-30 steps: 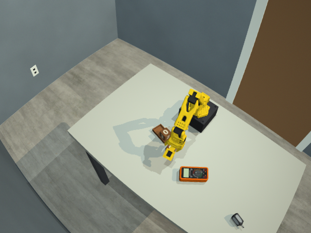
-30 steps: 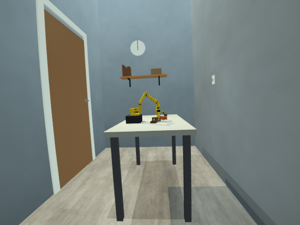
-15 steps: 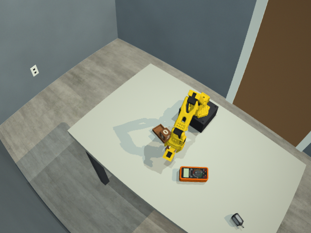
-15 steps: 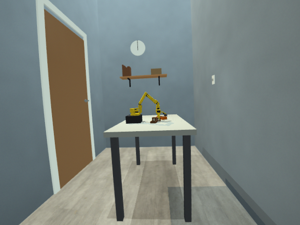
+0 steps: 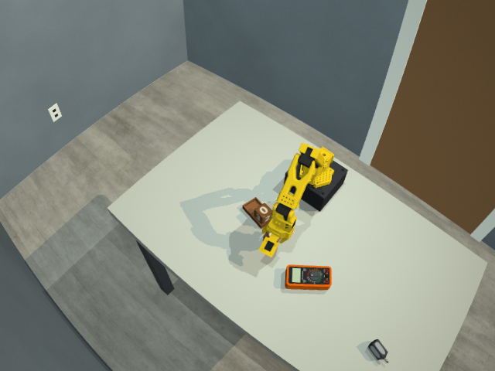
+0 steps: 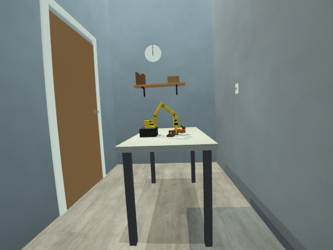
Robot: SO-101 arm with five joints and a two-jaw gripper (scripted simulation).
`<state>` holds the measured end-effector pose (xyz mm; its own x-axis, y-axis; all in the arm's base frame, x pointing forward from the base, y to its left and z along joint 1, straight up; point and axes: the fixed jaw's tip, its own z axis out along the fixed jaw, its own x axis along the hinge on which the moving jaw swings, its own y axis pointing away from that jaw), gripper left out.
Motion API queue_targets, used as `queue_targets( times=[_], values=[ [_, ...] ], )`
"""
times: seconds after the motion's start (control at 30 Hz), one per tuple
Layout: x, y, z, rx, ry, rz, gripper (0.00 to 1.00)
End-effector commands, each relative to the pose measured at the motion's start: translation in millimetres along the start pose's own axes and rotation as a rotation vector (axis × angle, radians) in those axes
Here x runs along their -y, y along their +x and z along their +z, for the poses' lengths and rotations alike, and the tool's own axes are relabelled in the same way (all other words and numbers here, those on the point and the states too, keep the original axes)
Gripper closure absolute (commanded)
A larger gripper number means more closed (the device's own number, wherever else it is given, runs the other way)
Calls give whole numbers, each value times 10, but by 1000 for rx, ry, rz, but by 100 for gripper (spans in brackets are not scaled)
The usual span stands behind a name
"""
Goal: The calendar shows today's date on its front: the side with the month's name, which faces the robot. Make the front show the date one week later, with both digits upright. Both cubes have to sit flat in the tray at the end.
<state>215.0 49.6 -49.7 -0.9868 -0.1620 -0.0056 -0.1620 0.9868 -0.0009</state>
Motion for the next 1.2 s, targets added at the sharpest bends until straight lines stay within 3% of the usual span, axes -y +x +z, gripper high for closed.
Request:
queue_targets(
  times=[0.0,1.17],
  values=[
    [-9,45,45,-20,0,-1,67],
    [38,45,45,-20,-1,-1,73]
  ],
)
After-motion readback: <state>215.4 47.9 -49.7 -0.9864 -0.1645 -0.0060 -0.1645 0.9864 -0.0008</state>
